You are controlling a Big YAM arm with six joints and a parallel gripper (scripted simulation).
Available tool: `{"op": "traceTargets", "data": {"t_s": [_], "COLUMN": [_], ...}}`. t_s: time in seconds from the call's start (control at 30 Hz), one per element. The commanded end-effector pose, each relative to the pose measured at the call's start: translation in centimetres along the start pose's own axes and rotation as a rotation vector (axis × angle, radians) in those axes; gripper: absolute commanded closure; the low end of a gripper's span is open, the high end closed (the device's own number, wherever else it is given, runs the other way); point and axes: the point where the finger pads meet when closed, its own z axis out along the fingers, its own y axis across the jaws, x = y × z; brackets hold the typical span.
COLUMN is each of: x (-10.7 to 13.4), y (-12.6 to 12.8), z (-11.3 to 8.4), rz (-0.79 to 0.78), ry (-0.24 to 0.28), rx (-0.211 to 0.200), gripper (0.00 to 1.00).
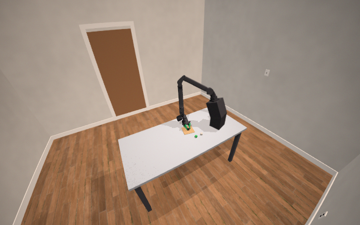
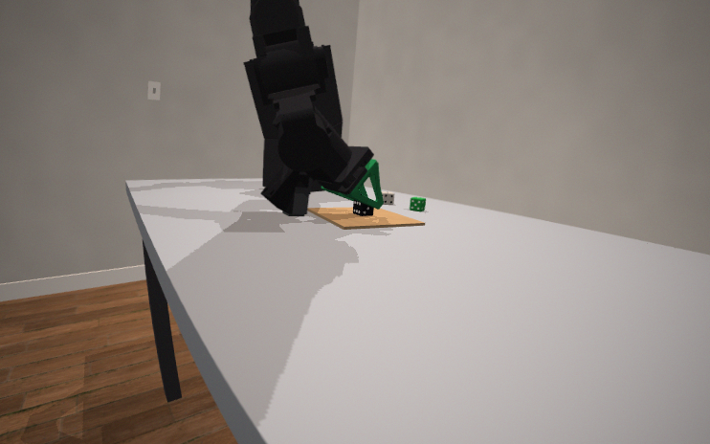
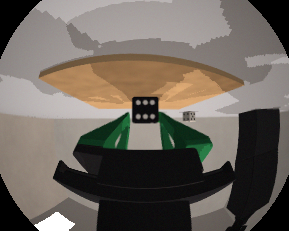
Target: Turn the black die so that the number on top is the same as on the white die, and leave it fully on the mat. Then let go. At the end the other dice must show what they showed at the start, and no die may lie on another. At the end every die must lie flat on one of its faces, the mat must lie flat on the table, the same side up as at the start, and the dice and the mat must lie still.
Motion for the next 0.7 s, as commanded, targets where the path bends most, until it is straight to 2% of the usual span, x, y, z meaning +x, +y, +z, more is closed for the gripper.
{"op": "traceTargets", "data": {"t_s": [0.0, 0.27, 0.5, 0.6, 0.67], "x": [-0.2, -0.4, -0.2, -0.2, 0.0], "y": [0.4, 0.9, 0.3, -0.9, -0.3], "z": [-1.9, -4.1, -5.9, -4.6, -4.6], "rz": [-0.010, -0.015, -0.011, 0.006, -0.011], "ry": [-0.006, -0.011, -0.007, 0.012, 0.006], "rx": [-0.016, -0.024, -0.016, 0.012, 0.005], "gripper": [0.61, 0.61, 0.61, 0.61, 0.61]}}
